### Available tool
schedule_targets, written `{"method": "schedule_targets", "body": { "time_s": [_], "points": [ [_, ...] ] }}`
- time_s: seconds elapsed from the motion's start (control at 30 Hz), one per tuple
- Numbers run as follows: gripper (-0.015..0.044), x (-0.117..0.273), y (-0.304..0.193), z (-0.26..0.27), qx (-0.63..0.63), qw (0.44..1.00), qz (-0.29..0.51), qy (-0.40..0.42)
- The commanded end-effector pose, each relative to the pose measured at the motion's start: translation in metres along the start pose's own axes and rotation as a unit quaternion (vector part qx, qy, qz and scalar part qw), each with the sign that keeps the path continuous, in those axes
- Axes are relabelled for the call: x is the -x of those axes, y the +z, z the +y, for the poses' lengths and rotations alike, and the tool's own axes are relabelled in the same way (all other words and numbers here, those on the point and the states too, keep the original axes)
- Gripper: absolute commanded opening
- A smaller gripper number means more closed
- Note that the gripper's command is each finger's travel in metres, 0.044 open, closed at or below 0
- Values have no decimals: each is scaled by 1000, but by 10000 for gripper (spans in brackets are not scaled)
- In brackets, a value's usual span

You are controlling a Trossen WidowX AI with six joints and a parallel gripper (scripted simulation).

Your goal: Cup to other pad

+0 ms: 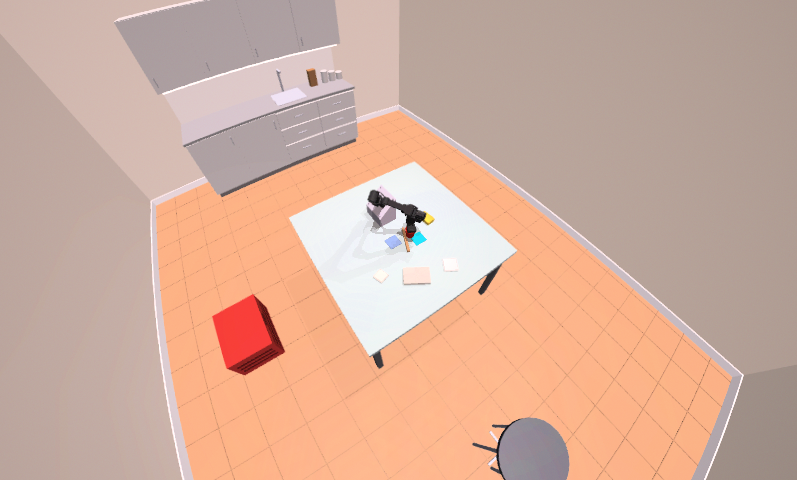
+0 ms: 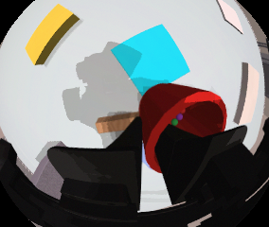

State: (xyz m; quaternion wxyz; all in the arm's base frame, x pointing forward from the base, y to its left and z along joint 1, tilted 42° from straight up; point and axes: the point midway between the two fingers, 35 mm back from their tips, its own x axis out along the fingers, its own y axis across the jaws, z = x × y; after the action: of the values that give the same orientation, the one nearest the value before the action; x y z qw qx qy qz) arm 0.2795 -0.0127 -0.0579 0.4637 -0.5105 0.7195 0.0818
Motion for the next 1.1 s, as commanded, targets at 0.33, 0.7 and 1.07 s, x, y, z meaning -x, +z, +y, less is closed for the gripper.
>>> {"method": "schedule_targets", "body": {
  "time_s": [0.33,0.7,1.07],
  "points": [
    [0,2,28,1,-2,1000,-2,0],
    [0,3,49,2,-2,1000,-3,0],
    [0,-3,59,3,-2,1000,-3,0]
  ]
}}
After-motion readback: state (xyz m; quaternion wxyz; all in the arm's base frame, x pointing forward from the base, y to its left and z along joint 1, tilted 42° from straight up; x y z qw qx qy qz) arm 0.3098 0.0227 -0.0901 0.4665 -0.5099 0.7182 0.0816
